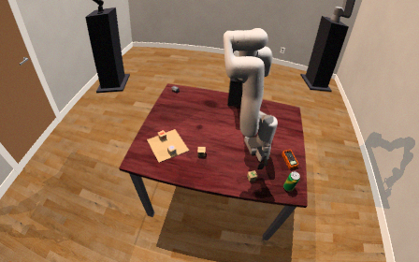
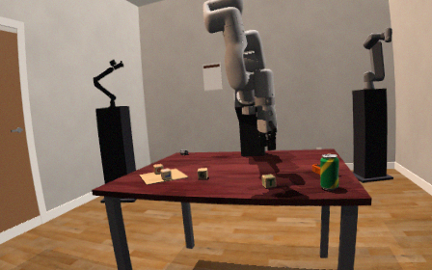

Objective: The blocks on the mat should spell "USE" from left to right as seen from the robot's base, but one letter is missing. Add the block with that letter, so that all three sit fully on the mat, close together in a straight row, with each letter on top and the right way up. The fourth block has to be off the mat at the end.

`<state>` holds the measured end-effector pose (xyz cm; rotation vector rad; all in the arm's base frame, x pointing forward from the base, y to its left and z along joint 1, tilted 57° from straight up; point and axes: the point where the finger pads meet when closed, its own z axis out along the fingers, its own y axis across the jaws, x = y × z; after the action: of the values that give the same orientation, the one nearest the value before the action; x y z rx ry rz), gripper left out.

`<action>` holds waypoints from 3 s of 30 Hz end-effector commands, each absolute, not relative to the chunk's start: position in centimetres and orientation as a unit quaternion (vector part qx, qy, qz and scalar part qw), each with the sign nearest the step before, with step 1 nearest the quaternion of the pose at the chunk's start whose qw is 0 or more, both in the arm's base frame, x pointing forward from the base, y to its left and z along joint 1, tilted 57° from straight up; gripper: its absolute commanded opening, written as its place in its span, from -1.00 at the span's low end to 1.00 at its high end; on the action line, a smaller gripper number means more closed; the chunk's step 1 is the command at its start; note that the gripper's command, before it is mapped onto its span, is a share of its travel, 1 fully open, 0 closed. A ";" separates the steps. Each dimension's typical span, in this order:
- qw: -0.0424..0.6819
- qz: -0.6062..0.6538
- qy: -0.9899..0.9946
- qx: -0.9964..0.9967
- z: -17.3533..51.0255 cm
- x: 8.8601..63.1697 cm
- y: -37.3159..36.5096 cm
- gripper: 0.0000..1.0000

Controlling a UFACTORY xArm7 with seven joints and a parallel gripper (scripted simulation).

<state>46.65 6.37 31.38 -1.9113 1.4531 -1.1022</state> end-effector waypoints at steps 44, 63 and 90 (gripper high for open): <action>0.248 -0.404 0.532 -0.701 29.5 50.0 6.1 0.68; 0.248 -0.405 0.532 -0.701 29.1 50.6 6.0 0.68; 0.248 -0.405 0.532 -0.701 27.1 53.4 5.7 0.68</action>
<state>52.80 5.75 27.42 -1.9143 1.4558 -1.1004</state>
